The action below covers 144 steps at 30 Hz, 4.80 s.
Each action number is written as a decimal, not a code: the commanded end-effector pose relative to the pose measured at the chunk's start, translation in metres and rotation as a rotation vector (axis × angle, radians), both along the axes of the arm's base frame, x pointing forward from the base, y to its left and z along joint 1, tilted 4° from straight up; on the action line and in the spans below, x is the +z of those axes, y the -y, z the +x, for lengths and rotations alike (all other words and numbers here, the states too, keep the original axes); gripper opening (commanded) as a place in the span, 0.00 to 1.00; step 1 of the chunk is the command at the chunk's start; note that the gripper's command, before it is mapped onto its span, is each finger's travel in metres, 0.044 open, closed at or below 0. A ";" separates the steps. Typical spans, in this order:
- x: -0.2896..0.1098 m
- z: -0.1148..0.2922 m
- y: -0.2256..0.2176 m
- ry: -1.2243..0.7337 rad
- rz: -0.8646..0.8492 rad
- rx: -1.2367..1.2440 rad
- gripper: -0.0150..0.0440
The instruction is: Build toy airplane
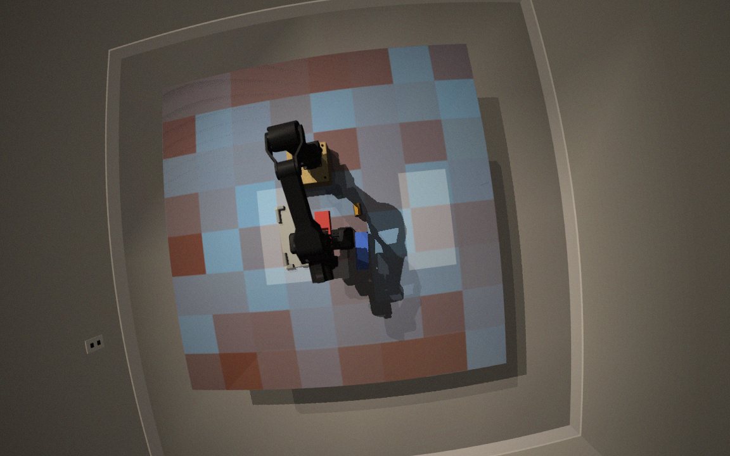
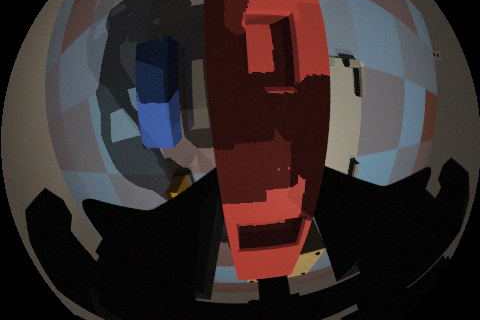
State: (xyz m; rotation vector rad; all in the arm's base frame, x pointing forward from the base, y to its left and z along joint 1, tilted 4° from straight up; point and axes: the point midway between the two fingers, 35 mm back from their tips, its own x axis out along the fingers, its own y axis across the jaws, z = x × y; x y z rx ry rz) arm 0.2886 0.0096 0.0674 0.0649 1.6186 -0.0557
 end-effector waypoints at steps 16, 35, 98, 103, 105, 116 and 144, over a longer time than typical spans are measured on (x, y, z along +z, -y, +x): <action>-0.020 0.001 0.051 0.009 0.001 0.042 0.25; -0.046 -0.013 0.108 0.008 -0.003 0.092 0.25; -0.102 -0.032 0.146 0.005 -0.002 0.125 0.55; -0.102 -0.032 0.146 0.005 -0.002 0.125 0.49; -0.102 -0.032 0.146 0.005 -0.002 0.125 0.47; -0.102 -0.032 0.146 0.005 -0.002 0.125 0.52; 0.004 -0.023 0.147 0.005 -0.005 0.128 1.00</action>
